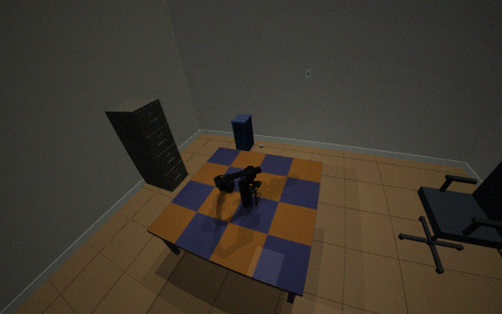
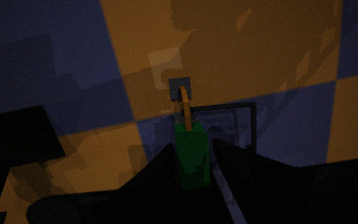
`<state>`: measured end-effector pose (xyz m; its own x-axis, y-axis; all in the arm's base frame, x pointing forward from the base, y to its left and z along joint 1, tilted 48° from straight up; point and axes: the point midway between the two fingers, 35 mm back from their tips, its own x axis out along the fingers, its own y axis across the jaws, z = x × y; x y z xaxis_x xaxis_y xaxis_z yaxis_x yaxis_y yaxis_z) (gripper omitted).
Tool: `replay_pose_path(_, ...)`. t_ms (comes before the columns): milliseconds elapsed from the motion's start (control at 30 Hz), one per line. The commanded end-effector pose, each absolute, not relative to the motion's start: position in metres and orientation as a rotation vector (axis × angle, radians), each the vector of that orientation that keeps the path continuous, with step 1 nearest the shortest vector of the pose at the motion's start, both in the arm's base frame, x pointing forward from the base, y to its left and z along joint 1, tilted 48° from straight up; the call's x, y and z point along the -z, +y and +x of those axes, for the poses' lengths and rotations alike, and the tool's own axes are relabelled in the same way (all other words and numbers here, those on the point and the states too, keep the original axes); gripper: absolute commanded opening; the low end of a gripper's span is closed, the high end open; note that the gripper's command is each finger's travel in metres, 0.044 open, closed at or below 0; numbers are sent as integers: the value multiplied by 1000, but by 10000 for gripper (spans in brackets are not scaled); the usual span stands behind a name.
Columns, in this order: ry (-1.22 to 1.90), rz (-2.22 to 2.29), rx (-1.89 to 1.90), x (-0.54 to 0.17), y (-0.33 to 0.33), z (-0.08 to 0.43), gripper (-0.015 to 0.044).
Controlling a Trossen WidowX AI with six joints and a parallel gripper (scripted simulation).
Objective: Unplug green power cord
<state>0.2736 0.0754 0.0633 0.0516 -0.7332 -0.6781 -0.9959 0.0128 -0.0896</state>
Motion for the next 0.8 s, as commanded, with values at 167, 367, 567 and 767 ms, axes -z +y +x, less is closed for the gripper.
replay_pose_path(167,1736,-1774,-606,-63,75,273,81)
replay_pose_path(367,1736,-1774,-606,-63,75,273,22)
replay_pose_path(567,1736,-1774,-606,-62,76,274,0)
replay_pose_path(767,1736,-1775,-607,-56,82,275,0)
